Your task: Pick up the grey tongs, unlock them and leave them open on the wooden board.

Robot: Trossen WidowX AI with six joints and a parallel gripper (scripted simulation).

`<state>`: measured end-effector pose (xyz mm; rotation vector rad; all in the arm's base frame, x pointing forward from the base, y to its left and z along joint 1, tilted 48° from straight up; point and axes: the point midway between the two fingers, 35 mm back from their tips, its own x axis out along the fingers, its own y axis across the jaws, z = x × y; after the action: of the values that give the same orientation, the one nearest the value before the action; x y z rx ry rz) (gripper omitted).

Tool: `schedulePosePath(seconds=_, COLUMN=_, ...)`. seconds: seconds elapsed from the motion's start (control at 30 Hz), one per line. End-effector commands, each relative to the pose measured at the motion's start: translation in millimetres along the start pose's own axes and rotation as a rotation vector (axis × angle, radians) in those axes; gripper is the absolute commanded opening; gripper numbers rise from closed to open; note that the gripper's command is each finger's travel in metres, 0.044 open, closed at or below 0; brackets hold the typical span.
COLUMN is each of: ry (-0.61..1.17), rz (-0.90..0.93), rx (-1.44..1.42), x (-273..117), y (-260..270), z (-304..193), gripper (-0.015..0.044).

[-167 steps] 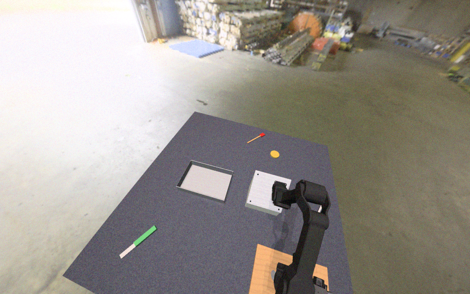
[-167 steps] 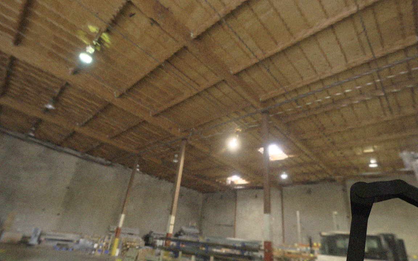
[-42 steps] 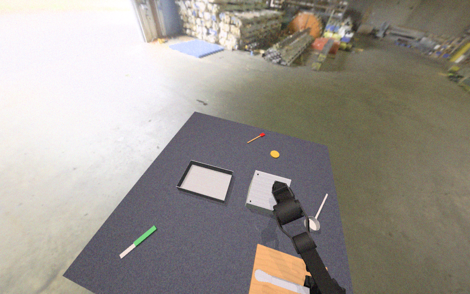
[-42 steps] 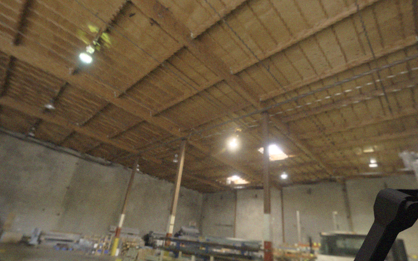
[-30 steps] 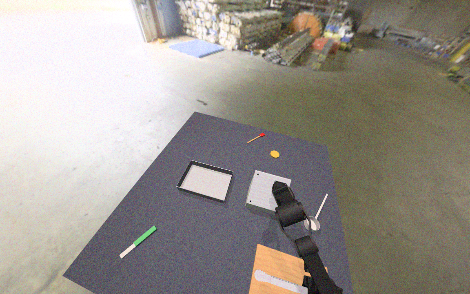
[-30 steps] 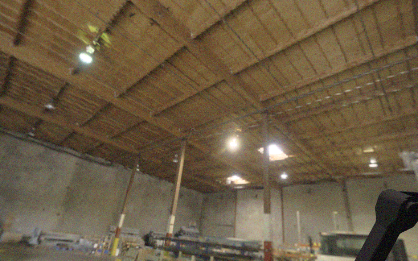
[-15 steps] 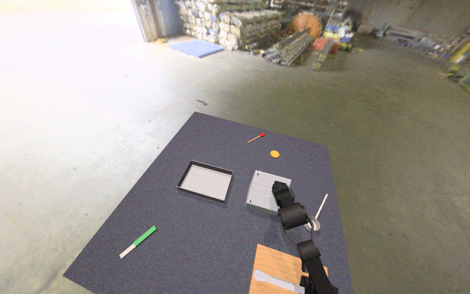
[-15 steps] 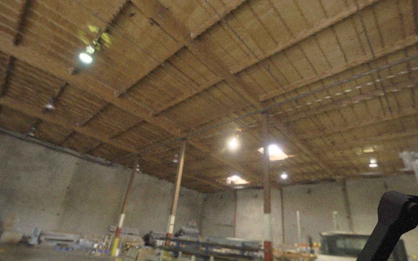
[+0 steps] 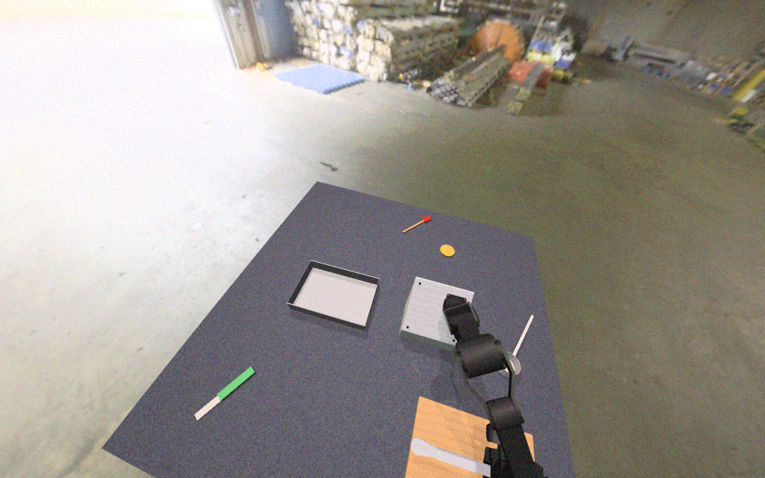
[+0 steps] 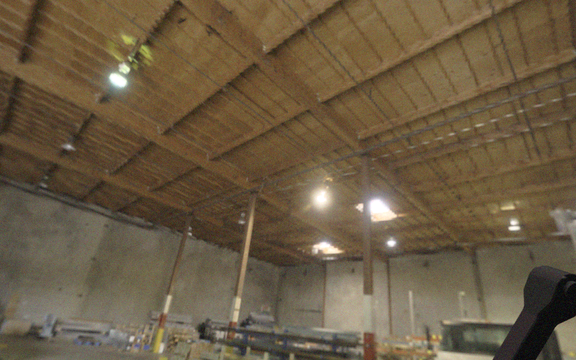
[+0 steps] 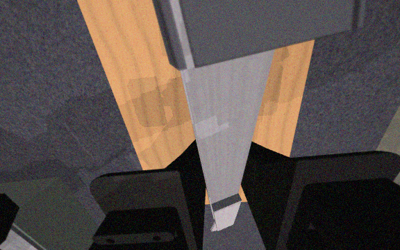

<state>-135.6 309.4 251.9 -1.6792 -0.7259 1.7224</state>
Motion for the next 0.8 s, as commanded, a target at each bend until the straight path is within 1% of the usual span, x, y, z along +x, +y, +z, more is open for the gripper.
schedulePosePath(seconds=0.0, ry=-0.002, rz=0.0, rx=-0.003, x=7, y=1, z=-1, gripper=-0.015)
schedulePosePath(seconds=0.57, ry=-0.002, rz=-0.004, rx=-0.005, x=34, y=2, z=-5, gripper=-0.015)
schedulePosePath(seconds=0.77, ry=-0.002, rz=-0.004, rx=-0.005, x=35, y=2, z=-6, gripper=-0.015)
